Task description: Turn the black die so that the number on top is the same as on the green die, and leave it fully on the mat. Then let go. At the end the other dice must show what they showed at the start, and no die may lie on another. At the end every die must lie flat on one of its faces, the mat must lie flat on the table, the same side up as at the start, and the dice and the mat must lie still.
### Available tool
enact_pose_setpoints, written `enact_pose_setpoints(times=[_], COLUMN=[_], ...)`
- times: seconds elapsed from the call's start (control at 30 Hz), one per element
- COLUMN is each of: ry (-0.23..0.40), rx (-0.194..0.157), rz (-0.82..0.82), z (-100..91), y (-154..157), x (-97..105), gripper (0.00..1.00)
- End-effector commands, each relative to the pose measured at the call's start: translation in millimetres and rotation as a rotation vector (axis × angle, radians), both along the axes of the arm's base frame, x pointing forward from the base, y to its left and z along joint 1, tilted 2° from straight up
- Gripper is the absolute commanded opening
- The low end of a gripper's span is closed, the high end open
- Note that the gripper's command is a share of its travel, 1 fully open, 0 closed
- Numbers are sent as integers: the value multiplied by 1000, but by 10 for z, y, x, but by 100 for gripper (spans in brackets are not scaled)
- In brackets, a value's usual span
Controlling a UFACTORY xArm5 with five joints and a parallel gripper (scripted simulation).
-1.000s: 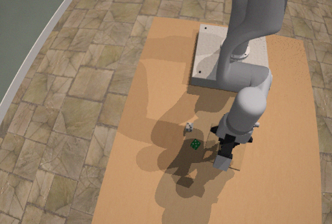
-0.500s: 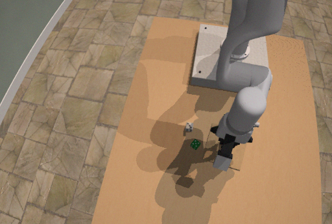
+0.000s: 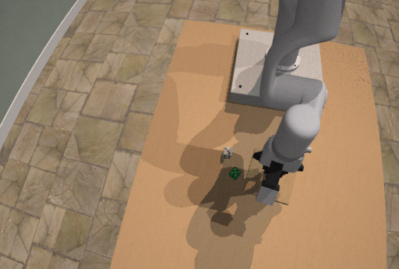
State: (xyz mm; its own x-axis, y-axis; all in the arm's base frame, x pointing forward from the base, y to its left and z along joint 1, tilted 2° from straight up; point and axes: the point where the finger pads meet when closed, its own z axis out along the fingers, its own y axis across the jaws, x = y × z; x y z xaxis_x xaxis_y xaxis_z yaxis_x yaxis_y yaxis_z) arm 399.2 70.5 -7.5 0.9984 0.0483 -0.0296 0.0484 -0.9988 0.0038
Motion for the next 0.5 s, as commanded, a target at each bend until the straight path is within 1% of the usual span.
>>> enact_pose_setpoints(times=[0.0, 0.3, 0.47], ry=[-3, -3, -3], rx=[1, 1, 1], rz=[0, 0, 0], z=[10, 8, -26], y=[3, 3, 7], x=[13, 13, 11], gripper=[42, 42, 42])
